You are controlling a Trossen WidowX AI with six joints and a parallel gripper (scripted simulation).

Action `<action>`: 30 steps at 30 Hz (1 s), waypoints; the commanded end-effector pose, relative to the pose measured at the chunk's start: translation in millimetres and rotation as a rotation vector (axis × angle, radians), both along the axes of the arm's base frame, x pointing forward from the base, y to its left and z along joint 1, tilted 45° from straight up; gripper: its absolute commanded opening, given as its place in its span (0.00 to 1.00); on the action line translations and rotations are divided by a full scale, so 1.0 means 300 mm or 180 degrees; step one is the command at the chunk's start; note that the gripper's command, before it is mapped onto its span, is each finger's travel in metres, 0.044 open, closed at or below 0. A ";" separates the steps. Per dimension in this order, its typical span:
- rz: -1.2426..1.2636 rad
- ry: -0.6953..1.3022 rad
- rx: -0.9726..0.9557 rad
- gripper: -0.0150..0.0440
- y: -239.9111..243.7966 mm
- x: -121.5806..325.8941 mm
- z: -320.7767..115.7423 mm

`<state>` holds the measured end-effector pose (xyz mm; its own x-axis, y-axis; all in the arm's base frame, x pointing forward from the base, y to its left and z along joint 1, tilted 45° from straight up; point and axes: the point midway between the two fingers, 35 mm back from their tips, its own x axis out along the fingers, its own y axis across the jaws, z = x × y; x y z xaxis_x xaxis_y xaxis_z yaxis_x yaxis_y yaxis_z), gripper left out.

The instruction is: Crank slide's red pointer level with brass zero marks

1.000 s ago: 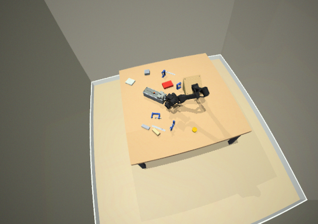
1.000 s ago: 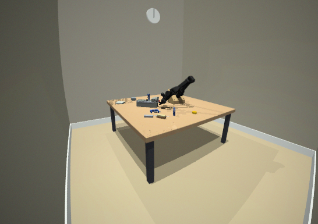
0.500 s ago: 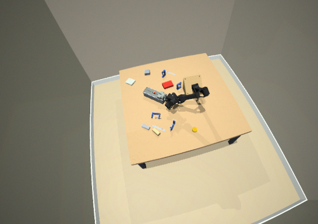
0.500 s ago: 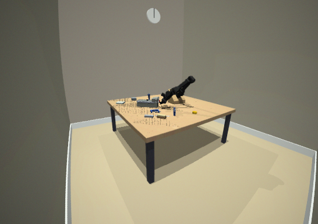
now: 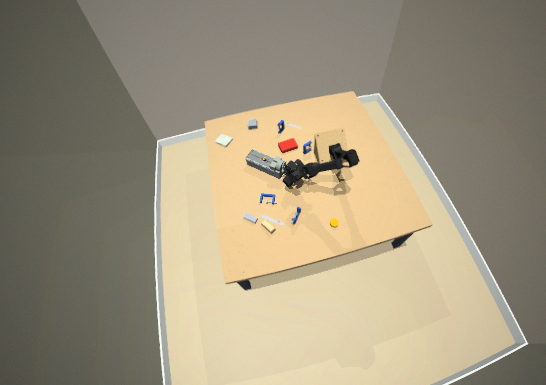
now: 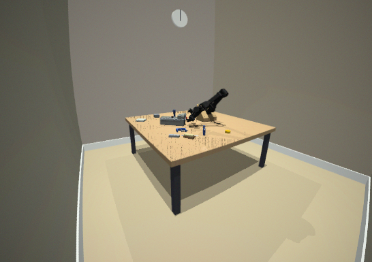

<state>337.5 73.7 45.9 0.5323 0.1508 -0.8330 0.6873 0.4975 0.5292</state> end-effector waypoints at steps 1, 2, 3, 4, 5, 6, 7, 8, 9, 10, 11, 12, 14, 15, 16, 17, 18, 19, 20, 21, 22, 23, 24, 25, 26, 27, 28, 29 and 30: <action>-0.0012 -0.0057 0.0015 0.25 0.003 0.018 0.026; -0.0012 -0.0057 0.0015 0.25 0.003 0.018 0.027; -0.0012 -0.0057 0.0015 0.25 0.003 0.018 0.027; -0.0012 -0.0057 0.0015 0.25 0.003 0.018 0.028; -0.0012 -0.0057 0.0015 0.25 0.003 0.018 0.028; -0.0012 -0.0057 0.0015 0.25 0.003 0.019 0.029; -0.0012 -0.0057 0.0015 0.25 0.003 0.019 0.029; -0.0012 -0.0057 0.0015 0.25 0.003 0.019 0.030; -0.0012 -0.0057 0.0015 0.25 0.003 0.019 0.030; -0.0012 -0.0057 0.0015 0.25 0.003 0.019 0.030; -0.0012 -0.0057 0.0015 0.25 0.003 0.019 0.031; -0.0012 -0.0057 0.0015 0.25 0.003 0.020 0.031; -0.0012 -0.0057 0.0015 0.25 0.003 0.020 0.032; -0.0012 -0.0057 0.0015 0.25 0.003 0.020 0.032; -0.0012 -0.0057 0.0015 0.25 0.003 0.020 0.033; -0.0012 -0.0057 0.0015 0.25 0.002 0.020 0.033; -0.0012 -0.0057 0.0015 0.25 0.002 0.020 0.033; -0.0012 -0.0057 0.0015 0.25 0.002 0.021 0.034; -0.0012 -0.0057 0.0015 0.25 0.002 0.021 0.034; -0.0012 -0.0057 0.0015 0.25 0.002 0.021 0.035; -0.0012 -0.0058 0.0015 0.25 0.002 0.021 0.035; -0.0012 -0.0058 0.0015 0.25 0.002 0.021 0.035; -0.0012 -0.0058 0.0015 0.25 0.002 0.021 0.036; -0.0012 -0.0058 0.0015 0.25 0.002 0.022 0.036; -0.0012 -0.0058 0.0015 0.25 0.001 0.022 0.037; -0.0012 -0.0058 0.0015 0.25 0.001 0.022 0.037; -0.0012 -0.0058 0.0015 0.25 0.001 0.022 0.038; -0.0012 -0.0058 0.0015 0.25 0.001 0.023 0.038; -0.0012 -0.0058 0.0015 0.25 0.001 0.023 0.039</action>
<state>339.5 74.0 49.5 0.5304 0.1507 -0.8342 0.6887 0.4971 0.5278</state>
